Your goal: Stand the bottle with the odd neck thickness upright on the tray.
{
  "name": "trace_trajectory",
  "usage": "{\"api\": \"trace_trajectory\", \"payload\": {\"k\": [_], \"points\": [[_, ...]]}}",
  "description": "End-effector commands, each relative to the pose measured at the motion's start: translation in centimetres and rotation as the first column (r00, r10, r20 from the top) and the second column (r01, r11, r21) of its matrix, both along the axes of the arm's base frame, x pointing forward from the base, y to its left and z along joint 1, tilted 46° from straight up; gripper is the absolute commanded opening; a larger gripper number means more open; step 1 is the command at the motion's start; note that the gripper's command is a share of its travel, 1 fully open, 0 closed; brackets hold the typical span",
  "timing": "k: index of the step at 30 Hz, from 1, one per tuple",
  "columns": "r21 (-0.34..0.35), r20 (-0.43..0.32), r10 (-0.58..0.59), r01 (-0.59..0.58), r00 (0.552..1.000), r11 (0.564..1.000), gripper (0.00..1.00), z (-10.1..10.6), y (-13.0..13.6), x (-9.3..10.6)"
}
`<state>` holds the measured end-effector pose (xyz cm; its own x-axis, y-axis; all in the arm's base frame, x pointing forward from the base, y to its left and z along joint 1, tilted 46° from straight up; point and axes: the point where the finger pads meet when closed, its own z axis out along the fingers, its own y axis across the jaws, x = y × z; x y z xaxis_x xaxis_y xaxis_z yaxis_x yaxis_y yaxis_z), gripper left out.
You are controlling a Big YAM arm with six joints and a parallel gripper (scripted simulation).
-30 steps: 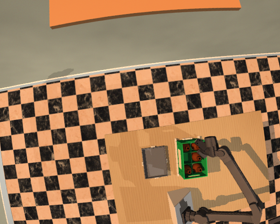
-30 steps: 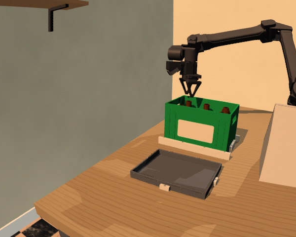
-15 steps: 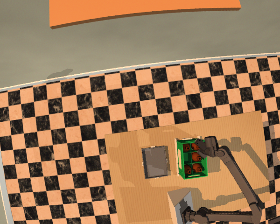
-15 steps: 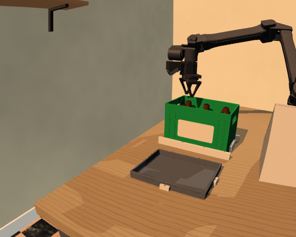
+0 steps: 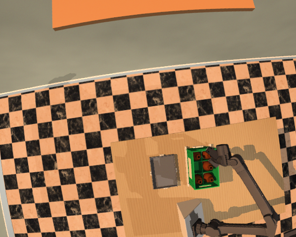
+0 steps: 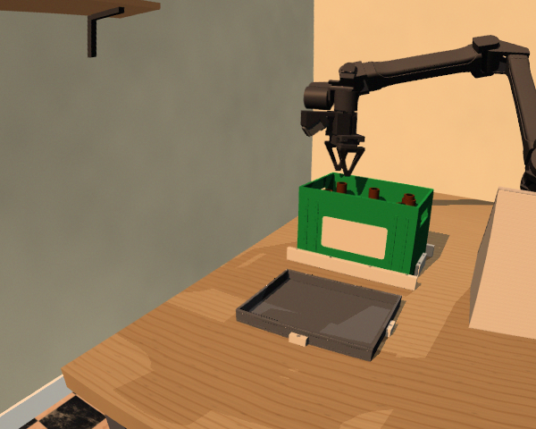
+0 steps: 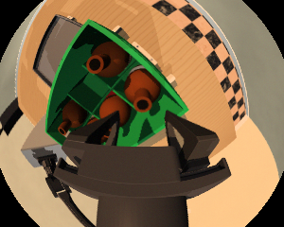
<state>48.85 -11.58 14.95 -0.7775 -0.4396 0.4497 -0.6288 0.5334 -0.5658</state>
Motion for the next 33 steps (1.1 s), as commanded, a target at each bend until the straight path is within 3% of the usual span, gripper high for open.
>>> {"api": "trace_trajectory", "payload": {"k": [1, 33], "points": [[-0.002, 0.001, -0.023, 0.023, 1.000, 1.000, 0.61, -0.65, -1.06, 0.36], [-0.002, 0.007, -0.022, 0.022, 1.000, 1.000, 0.61, -0.38, -1.07, 0.63]]}}
